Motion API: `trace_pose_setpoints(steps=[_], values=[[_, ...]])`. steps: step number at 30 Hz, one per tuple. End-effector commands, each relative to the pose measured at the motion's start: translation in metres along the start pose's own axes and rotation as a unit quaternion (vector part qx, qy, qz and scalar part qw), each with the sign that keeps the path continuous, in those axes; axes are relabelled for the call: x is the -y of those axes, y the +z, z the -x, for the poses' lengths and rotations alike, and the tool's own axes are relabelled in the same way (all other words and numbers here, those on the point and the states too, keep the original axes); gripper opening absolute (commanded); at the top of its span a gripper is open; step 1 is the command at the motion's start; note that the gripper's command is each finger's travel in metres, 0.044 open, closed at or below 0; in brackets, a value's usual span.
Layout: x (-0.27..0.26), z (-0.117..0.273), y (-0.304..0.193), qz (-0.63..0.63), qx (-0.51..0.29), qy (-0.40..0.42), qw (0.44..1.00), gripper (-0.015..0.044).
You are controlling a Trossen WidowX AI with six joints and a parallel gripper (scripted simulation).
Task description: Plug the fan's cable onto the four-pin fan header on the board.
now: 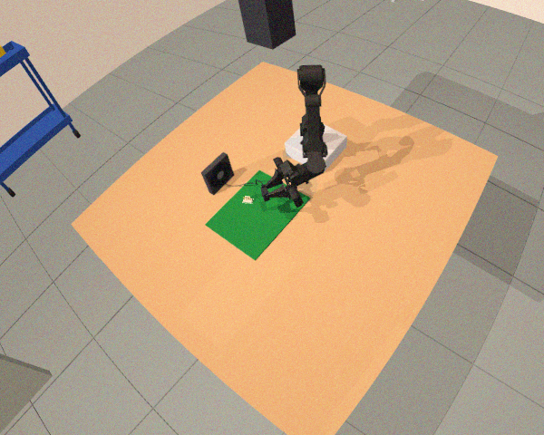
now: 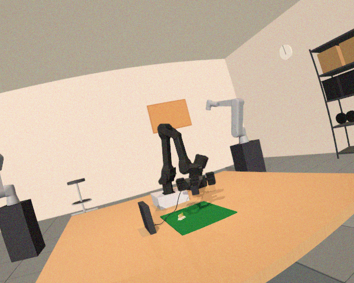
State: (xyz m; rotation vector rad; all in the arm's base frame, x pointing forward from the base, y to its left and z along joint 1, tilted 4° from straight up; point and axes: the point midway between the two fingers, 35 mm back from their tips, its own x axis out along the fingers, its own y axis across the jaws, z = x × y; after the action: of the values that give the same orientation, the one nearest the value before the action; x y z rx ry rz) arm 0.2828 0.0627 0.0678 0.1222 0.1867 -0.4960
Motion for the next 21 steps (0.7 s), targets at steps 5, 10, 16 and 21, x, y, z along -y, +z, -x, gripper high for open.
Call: trace_pose_setpoints(steps=[5, 10, 16, 21], values=[[0.0, 0.0009, 0.0047, -0.001, 0.0, 0.0, 1.0, 0.0], [0.0, 0.0009, 0.0047, -0.001, 0.0, 0.0, 1.0, 0.0], [-0.0002, -0.0001, 0.0007, 0.001, 0.0, 0.0, 1.0, 0.0], [-0.0002, -0.001, -0.0035, 0.003, -0.001, -0.001, 1.0, 0.0]])
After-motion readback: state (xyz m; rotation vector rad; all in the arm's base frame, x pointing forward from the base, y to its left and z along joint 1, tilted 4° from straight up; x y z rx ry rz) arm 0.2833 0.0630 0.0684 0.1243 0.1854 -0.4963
